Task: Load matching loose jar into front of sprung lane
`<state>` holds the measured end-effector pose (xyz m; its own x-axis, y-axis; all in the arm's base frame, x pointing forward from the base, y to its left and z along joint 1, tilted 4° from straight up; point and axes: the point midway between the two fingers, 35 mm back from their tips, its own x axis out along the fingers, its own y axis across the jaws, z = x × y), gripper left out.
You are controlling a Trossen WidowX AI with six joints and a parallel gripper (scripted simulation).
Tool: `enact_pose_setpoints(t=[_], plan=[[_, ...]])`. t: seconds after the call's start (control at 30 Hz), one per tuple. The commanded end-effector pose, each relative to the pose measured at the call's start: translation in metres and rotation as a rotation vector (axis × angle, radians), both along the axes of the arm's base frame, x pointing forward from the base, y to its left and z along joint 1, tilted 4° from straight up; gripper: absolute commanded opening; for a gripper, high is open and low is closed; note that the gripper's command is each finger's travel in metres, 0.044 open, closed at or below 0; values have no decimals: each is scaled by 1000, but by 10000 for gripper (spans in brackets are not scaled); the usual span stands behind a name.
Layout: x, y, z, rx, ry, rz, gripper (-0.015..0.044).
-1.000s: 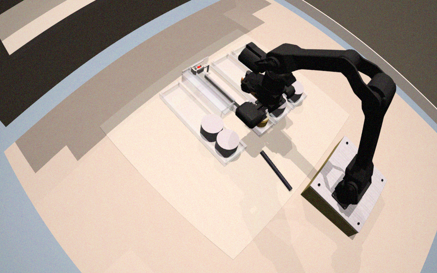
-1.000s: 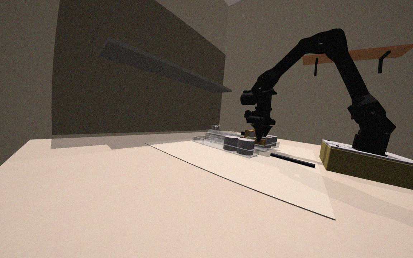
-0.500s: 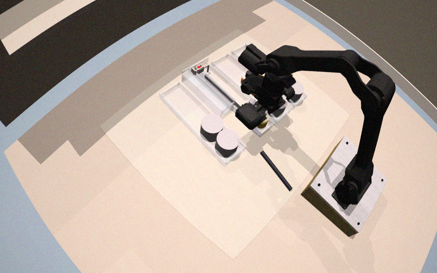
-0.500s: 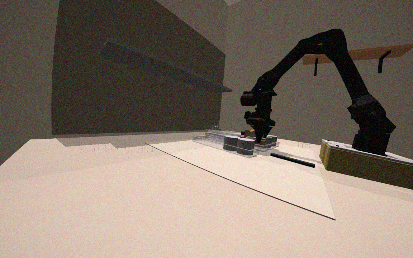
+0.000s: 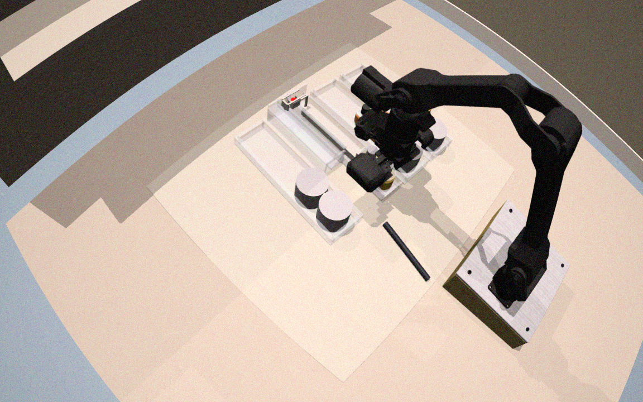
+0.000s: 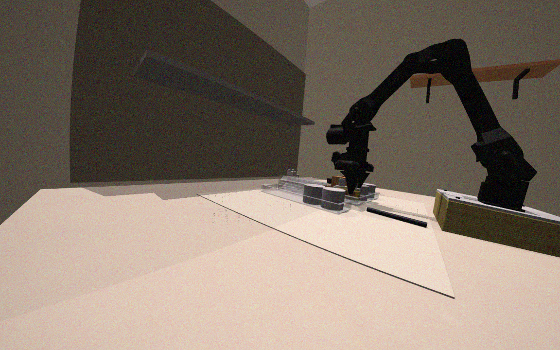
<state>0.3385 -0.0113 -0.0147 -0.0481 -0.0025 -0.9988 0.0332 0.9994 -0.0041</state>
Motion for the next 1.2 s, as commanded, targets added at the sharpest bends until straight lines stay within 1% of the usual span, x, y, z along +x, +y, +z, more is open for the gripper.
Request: enact_pose_setpoints(t=[0.0, 1.17], plan=[[2, 1, 0, 4, -13, -3, 0], [-4, 1, 0, 4, -12, -3, 0]])
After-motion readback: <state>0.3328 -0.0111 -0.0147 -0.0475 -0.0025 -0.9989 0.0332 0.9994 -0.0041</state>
